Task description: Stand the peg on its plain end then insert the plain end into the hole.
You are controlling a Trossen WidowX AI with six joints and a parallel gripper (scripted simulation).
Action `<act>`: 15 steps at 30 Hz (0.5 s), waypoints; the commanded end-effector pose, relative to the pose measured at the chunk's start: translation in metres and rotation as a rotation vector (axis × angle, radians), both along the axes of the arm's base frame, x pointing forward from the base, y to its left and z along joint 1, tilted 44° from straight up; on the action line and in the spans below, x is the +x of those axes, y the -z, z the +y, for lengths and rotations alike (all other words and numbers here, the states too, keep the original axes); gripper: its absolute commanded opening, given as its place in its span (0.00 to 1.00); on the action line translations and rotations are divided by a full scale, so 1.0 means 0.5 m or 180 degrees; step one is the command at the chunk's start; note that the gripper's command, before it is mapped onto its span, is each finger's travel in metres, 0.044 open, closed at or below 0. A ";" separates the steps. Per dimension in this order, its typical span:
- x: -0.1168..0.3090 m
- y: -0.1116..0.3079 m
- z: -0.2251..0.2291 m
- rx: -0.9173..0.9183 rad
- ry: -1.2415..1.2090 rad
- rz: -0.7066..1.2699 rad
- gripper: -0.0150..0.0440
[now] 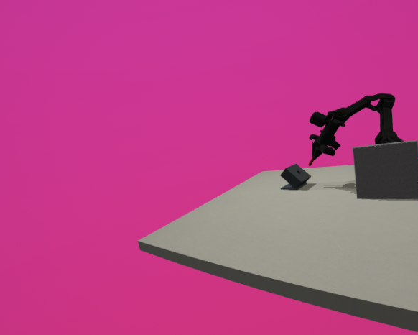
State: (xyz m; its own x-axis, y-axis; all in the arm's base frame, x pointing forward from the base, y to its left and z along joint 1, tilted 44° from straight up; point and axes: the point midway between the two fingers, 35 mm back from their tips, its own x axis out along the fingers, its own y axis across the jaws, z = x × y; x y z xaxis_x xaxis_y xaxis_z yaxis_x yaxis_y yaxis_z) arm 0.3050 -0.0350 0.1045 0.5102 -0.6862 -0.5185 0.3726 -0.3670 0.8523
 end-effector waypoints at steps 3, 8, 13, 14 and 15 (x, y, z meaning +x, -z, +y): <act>0.008 0.006 -0.002 -0.0009 -0.0045 -0.0007 0.25; 0.015 0.009 -0.005 -0.0021 -0.0075 -0.0033 0.25; 0.021 0.012 -0.007 -0.0034 -0.0106 -0.0060 0.25; 0.023 0.012 -0.008 -0.0037 -0.0112 -0.0065 0.25; 0.024 0.013 -0.008 -0.0040 -0.0118 -0.0071 0.25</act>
